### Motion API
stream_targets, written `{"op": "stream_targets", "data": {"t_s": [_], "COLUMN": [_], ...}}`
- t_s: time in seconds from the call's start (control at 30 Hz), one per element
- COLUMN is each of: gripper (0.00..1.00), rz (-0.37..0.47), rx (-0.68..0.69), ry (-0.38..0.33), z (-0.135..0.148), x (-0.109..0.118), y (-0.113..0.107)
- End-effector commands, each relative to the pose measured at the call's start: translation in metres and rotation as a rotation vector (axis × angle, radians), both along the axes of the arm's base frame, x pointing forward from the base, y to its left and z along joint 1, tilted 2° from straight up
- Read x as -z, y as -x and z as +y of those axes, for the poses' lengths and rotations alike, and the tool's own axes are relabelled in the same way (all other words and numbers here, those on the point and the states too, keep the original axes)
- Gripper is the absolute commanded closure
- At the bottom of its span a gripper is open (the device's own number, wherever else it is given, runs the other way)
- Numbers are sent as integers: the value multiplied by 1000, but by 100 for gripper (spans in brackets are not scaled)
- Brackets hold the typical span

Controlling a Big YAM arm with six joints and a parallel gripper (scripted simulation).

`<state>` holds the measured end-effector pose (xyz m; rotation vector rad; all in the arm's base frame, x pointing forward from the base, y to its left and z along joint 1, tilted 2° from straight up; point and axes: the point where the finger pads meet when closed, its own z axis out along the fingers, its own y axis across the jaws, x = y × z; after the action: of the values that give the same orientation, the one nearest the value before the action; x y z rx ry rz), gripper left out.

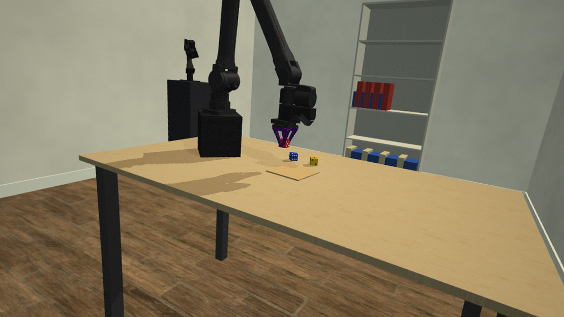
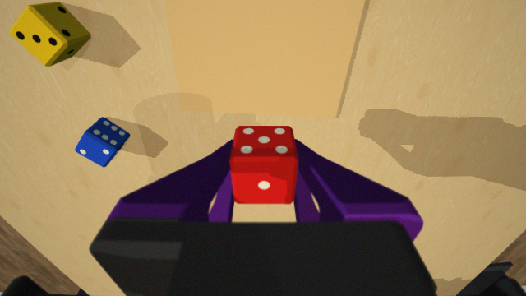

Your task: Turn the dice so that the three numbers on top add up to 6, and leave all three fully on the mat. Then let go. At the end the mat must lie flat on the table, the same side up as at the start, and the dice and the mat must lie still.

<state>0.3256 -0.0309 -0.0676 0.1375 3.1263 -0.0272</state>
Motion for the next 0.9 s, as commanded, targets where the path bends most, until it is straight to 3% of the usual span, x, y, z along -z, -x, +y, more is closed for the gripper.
{"op": "stream_targets", "data": {"t_s": [0.0,0.13,0.3,0.5,0.73,0.87], "gripper": [74,74,74,74,74,74], "rz": [-20,-38,-23,-33,-77,-50], "rx": [3,3,1,1,1,1], "ry": [2,3,2,3,7,5], "z": [-2,-3,-4,-5,-6,-5], "x": [12,18,45,66,62,70], "y": [-6,-17,-9,-15,-30,-19]}}
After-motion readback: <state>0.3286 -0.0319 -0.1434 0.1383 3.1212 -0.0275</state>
